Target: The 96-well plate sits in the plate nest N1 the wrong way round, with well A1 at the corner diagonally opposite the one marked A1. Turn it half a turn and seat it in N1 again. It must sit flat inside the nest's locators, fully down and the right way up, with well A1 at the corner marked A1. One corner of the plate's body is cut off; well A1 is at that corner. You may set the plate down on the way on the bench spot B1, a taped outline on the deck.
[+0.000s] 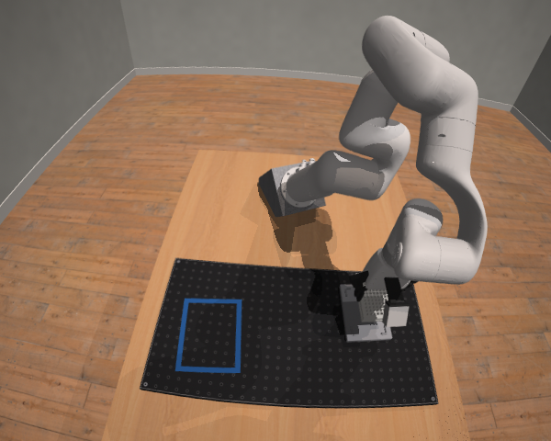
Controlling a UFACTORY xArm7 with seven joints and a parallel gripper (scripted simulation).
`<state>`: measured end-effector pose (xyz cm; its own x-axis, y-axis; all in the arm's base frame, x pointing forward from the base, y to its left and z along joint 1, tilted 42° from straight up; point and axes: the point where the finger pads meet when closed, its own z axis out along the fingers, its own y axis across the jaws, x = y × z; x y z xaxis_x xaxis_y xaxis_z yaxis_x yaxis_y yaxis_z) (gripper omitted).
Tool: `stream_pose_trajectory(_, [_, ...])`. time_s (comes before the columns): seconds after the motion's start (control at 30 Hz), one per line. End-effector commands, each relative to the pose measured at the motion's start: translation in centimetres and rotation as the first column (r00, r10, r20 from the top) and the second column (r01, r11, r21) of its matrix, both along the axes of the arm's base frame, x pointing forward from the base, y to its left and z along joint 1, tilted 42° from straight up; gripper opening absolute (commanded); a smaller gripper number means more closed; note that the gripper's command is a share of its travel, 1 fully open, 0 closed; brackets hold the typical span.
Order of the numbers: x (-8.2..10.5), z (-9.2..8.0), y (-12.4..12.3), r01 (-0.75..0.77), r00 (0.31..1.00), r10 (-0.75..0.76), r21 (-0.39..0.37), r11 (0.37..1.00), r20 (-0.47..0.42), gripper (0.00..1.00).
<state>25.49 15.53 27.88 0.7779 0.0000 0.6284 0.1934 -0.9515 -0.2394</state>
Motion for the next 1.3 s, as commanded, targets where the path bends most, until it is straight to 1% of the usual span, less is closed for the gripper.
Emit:
stream_pose_trajectory(0.0, [0.4, -0.3, 0.2, 0.0, 1.0, 0.0, 0.001, 1.0, 0.003, 0.0])
stream_pose_trajectory(1.0, [3.2, -3.7, 1.6, 0.0, 1.0, 0.0, 0.001, 1.0, 0.003, 0.0])
stream_pose_trajectory(1.27, [3.7, -4.3, 1.8, 0.0, 1.0, 0.0, 0.001, 1.0, 0.003, 0.0])
